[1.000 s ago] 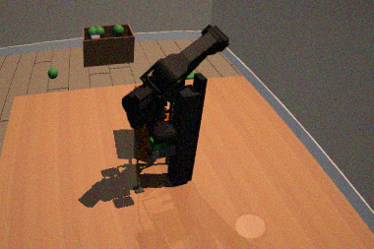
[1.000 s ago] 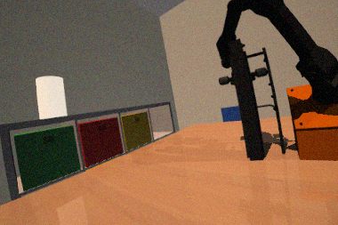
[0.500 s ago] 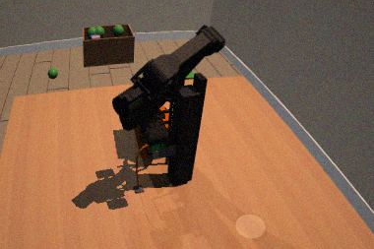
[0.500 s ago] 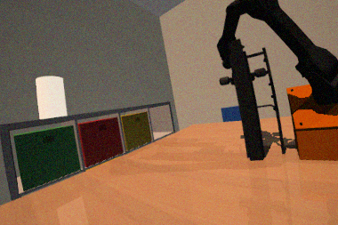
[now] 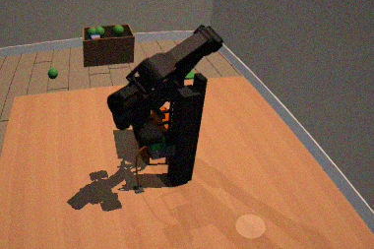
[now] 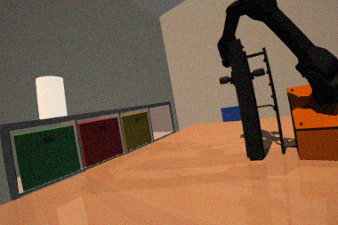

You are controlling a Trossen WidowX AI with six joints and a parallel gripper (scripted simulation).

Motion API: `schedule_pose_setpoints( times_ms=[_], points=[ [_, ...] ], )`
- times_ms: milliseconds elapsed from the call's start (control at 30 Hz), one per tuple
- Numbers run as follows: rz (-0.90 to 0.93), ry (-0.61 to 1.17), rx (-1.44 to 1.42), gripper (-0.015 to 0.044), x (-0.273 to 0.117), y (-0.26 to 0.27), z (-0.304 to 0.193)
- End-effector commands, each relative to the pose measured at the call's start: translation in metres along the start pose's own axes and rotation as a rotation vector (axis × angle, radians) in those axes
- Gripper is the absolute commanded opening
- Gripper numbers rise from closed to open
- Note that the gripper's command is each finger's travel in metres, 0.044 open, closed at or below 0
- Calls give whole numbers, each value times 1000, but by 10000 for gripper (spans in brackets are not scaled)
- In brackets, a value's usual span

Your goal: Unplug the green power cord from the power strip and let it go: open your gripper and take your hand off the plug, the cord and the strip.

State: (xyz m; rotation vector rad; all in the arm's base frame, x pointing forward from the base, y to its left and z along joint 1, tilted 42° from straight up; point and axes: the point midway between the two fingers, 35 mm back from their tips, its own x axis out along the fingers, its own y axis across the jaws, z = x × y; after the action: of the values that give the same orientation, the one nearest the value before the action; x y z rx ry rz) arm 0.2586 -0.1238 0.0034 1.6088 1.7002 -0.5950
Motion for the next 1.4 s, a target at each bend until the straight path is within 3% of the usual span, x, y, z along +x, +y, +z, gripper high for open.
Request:
schedule_pose_setpoints(
  times_ms=[0,1367],
  points=[
    [-1,2,1,160,1,-1,-1],
    [4,8,13,160,-7,-3,-45]
  ],
)
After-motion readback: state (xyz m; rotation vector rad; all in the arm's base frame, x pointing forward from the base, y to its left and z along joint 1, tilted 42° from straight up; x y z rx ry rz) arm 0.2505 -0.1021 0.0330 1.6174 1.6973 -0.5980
